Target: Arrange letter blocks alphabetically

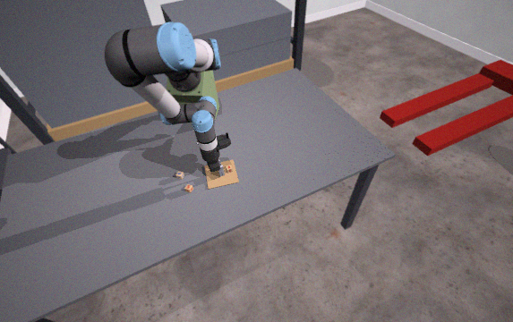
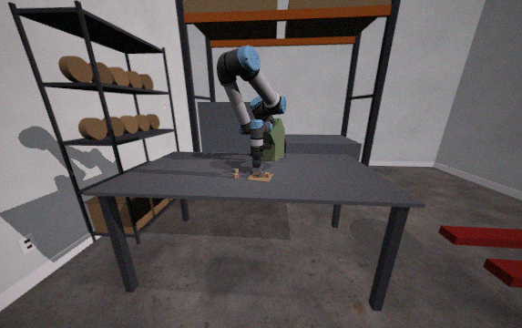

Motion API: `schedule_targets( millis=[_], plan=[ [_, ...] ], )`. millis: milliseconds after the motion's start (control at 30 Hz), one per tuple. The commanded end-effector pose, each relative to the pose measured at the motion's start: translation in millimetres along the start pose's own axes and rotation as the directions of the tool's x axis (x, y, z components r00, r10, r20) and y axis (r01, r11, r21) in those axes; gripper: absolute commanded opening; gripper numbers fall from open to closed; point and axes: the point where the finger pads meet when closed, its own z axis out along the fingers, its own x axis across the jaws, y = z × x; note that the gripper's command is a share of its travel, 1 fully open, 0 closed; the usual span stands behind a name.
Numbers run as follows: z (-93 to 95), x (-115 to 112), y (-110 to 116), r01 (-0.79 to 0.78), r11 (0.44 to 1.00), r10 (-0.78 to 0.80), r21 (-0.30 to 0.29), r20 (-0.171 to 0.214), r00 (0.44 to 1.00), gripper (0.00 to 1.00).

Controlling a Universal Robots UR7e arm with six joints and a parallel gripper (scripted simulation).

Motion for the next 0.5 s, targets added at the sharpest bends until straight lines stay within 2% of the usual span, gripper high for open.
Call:
schedule_targets(
  millis=[0, 467],
  plan=[
    [1.6, -0.6, 0.6, -0.001, 1.0, 0.001, 0.0, 0.001, 1.0, 0.49],
    [4.6, -0.1, 0.7, -0.001, 1.0, 0.001, 0.0, 0.0, 1.0, 0.49]
  ],
)
